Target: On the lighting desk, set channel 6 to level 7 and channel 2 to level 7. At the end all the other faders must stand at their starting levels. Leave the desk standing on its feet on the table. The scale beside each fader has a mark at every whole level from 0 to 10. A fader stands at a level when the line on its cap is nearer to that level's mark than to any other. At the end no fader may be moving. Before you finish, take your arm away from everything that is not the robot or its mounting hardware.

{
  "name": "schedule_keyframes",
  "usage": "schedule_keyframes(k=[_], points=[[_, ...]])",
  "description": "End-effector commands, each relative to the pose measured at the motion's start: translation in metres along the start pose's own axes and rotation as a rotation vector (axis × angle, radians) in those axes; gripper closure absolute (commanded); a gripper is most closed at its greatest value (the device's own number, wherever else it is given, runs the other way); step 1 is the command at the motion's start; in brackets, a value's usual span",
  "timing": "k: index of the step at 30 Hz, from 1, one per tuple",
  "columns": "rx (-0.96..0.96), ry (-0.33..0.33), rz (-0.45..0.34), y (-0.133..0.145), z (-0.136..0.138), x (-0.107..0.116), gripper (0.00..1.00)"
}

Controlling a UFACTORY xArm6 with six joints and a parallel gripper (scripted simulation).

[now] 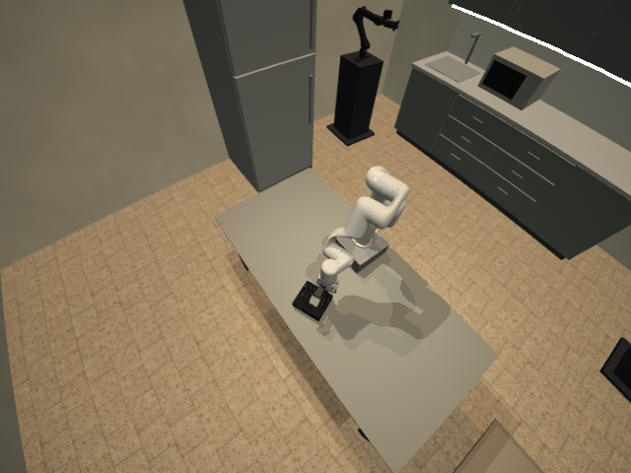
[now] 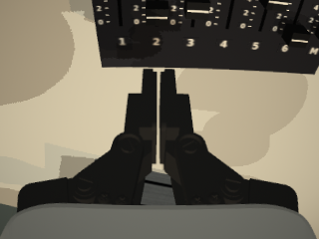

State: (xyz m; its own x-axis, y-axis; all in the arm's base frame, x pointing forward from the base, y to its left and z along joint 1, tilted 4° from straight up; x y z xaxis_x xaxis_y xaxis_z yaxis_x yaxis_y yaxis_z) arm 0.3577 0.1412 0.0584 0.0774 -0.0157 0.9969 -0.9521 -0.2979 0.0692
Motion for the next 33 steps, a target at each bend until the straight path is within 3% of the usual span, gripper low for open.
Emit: schedule_keyframes(k=[1,33], points=[[0.000,0.000,0.004,-0.0012,-0.0001,0.0012,1.00],[-0.001,0.001,0.004,-0.0012,-0.0006,-0.0073,1.00]])
Point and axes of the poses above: the point where the finger pads meet when closed, its own x axis back along the fingers, its own z axis across the jaws, y = z × x, the point moved 7 cm from there along x, back along the fingers, and after that the axes turned 8 degrees about -x, right-handed, at the moved point
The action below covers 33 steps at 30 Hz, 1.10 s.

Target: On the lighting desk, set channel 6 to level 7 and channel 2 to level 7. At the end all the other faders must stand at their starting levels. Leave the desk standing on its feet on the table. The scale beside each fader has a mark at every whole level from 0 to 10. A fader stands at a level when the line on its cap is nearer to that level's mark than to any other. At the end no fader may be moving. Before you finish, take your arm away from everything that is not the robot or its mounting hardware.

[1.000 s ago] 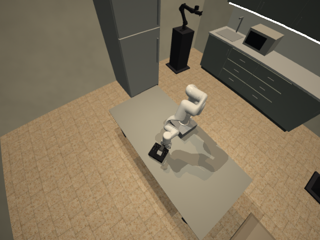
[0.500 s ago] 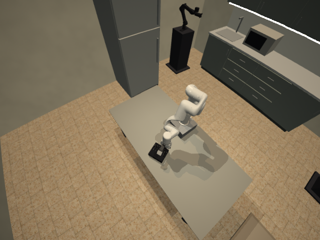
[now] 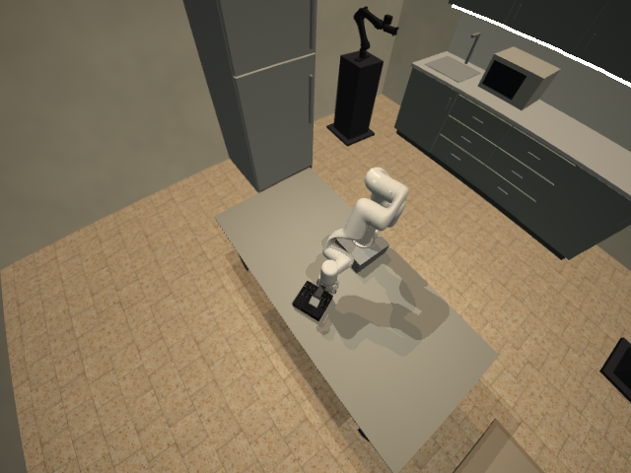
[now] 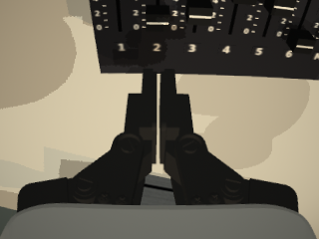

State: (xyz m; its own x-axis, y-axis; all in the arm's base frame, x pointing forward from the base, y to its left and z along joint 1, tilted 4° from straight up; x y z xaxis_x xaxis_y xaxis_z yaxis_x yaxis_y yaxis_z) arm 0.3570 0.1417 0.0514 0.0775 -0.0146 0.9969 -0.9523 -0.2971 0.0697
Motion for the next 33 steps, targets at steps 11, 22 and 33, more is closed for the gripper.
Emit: schedule_keyframes(k=[11,22,33], points=[[0.000,0.000,0.004,-0.001,-0.001,-0.008,1.00],[0.000,0.000,0.004,-0.001,-0.001,-0.013,1.00],[0.000,0.000,0.004,-0.001,-0.001,-0.016,1.00]])
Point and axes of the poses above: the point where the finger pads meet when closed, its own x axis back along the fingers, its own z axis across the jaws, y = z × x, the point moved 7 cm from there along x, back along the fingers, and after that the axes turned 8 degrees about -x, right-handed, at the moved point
